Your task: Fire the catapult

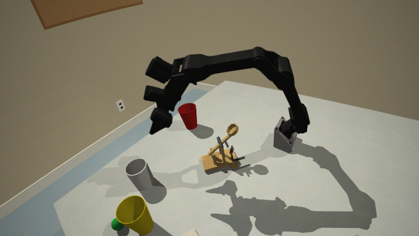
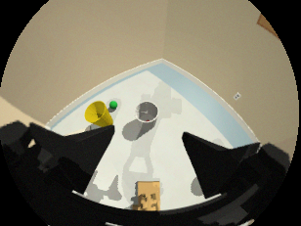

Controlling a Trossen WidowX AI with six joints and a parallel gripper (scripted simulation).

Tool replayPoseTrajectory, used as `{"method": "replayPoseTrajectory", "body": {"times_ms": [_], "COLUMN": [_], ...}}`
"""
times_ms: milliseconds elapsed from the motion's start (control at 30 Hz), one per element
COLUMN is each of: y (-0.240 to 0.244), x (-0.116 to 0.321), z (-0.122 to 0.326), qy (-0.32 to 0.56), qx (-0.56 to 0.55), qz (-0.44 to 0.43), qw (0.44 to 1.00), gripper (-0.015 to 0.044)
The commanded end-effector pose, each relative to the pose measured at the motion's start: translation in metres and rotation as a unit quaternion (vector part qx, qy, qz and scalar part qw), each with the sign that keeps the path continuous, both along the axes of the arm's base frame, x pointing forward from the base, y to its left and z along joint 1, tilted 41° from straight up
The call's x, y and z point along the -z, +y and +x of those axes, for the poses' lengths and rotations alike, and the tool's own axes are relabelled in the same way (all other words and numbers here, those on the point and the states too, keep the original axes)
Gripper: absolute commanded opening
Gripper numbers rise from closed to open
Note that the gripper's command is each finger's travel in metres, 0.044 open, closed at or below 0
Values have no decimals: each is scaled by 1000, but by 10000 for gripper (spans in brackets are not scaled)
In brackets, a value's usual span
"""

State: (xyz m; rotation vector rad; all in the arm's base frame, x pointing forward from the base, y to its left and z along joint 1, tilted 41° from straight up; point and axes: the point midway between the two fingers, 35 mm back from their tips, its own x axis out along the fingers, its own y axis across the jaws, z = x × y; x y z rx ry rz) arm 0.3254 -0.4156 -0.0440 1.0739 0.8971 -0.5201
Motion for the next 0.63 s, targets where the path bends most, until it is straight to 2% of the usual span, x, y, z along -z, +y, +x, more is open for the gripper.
{"method": "replayPoseTrajectory", "body": {"times_ms": [0, 600], "y": [-1, 0], "x": [-6, -1], "z": [1, 0], "qy": [-5, -1], "qx": [-1, 0], "qz": [-5, -1], "qw": [1000, 1000], "gripper": [440, 440]}}
